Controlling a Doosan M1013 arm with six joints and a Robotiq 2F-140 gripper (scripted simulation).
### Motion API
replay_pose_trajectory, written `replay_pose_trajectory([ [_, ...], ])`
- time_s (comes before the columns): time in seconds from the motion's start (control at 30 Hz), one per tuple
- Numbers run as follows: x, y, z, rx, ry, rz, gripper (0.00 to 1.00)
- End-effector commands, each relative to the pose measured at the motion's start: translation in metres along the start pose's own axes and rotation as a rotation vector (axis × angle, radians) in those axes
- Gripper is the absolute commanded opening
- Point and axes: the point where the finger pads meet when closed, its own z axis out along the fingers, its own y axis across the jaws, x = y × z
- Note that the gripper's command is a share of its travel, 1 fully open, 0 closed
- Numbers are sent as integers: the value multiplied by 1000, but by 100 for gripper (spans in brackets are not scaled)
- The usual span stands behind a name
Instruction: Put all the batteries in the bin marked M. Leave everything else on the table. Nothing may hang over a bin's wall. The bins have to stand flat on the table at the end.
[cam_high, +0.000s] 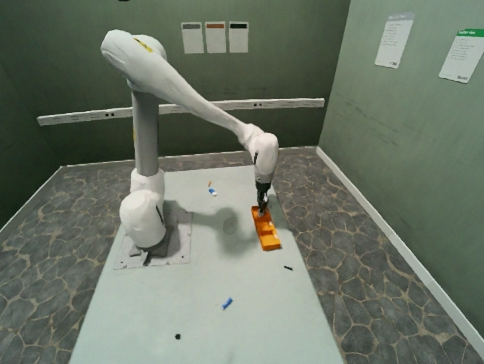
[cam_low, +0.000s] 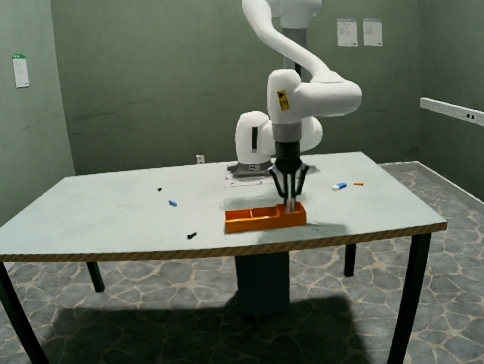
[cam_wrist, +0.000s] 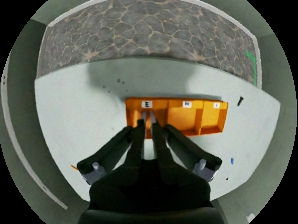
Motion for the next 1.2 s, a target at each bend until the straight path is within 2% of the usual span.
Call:
replay_pose_trajectory([
  [0.0,0,0,-1,0,1,0,15],
  [0.6,0,0,-1,0,1,0,15],
  [1.17,0,0,-20,0,1,0,15],
])
